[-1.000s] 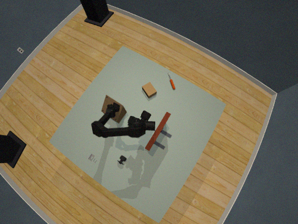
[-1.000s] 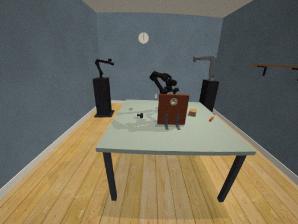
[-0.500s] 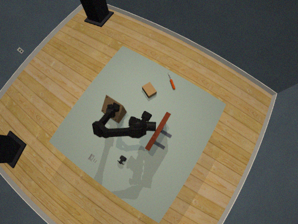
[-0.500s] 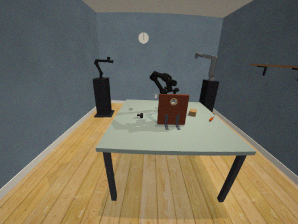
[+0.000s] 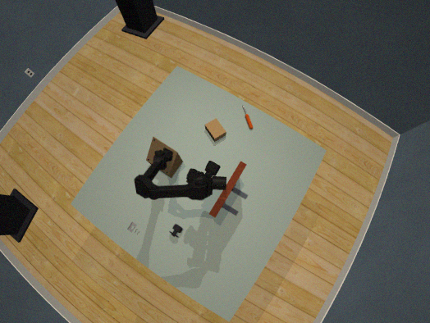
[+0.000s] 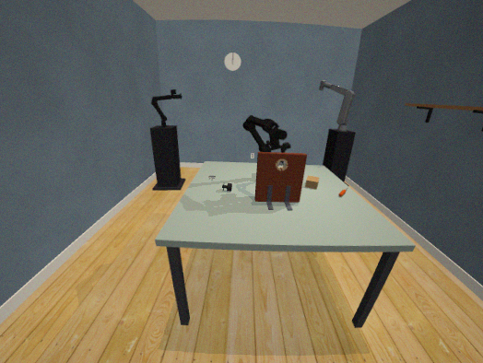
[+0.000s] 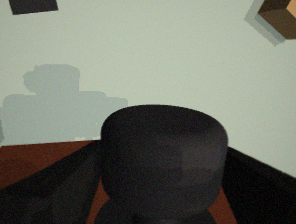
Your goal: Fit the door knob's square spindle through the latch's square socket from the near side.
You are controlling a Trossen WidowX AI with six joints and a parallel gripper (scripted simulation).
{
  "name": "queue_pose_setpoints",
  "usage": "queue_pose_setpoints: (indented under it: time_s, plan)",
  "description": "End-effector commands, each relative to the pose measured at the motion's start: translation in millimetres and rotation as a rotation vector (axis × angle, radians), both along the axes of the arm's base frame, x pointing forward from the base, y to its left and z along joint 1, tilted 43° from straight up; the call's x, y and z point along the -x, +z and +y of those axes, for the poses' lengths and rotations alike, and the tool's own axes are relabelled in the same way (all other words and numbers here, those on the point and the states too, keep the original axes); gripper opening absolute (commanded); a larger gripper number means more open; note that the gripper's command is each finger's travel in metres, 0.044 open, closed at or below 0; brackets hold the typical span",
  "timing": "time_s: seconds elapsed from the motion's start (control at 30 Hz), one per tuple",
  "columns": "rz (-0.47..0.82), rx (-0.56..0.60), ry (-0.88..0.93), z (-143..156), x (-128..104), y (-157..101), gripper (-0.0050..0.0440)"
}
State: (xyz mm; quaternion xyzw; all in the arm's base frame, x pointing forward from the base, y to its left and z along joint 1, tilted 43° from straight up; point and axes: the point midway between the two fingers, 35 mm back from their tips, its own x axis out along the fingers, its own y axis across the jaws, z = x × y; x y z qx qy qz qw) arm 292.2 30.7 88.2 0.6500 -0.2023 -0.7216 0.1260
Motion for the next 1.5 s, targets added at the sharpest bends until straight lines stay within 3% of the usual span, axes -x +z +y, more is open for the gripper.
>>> queue_pose_setpoints:
  time_s: [0.0,1.47]
  plan:
    - [-0.009,-0.009,0.002,1.8,-5.2,2.1,0.0000]
    - [-0.009,-0.009,0.002,0.0,-23.4,1.9,0.0000]
